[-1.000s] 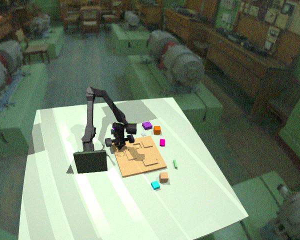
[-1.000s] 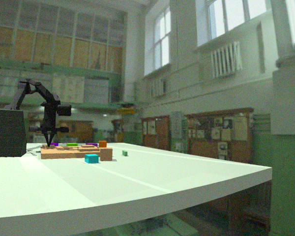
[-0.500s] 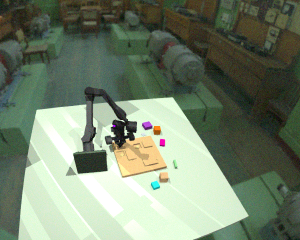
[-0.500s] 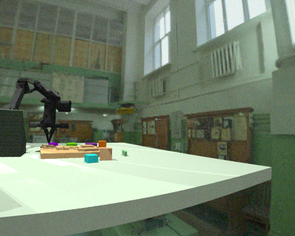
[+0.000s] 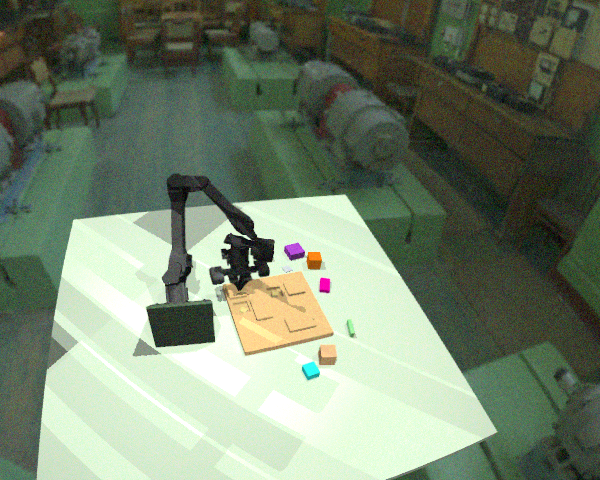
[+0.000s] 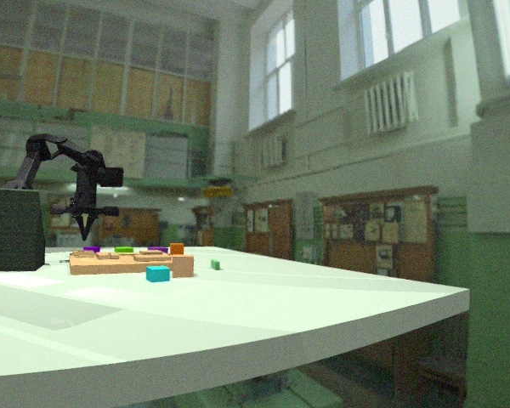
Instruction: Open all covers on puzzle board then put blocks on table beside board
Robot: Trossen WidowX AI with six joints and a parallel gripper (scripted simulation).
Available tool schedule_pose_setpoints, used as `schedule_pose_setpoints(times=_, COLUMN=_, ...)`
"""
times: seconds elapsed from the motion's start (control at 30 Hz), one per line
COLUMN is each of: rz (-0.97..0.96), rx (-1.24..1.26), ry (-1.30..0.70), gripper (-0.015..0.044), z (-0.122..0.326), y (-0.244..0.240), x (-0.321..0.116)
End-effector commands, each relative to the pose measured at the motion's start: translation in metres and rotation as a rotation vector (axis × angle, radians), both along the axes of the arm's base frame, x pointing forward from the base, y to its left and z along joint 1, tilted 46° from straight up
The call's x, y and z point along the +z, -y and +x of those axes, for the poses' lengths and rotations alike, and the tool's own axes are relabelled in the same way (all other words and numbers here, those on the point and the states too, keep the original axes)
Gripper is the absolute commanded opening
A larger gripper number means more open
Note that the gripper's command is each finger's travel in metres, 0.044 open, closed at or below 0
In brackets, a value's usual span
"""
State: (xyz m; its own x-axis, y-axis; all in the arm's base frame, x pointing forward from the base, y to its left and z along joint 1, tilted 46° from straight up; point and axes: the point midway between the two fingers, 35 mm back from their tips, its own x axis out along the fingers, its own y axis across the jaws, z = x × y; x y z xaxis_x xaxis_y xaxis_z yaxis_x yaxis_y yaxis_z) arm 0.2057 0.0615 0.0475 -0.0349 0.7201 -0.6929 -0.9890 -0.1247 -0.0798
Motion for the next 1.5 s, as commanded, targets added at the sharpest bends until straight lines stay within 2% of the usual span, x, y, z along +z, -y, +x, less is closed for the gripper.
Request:
schedule_pose_setpoints(times=0.0, rz=-0.005, rx=0.005, ry=0.003, gripper=0.0000, z=0.000, y=0.004, x=0.005)
schedule_pose_setpoints(times=0.13, rz=-0.006, rx=-0.086, ry=-0.085, gripper=0.0000, z=0.008, y=0.004, x=0.002)
schedule_pose_setpoints(times=0.7, rz=-0.055, rx=-1.075, ry=-1.110, gripper=0.0000, z=0.097, y=0.024, x=-0.005)
schedule_pose_setpoints(times=1.47, rz=-0.055, rx=-1.085, ry=-1.121, gripper=0.0000, z=0.098, y=0.024, x=-0.005)
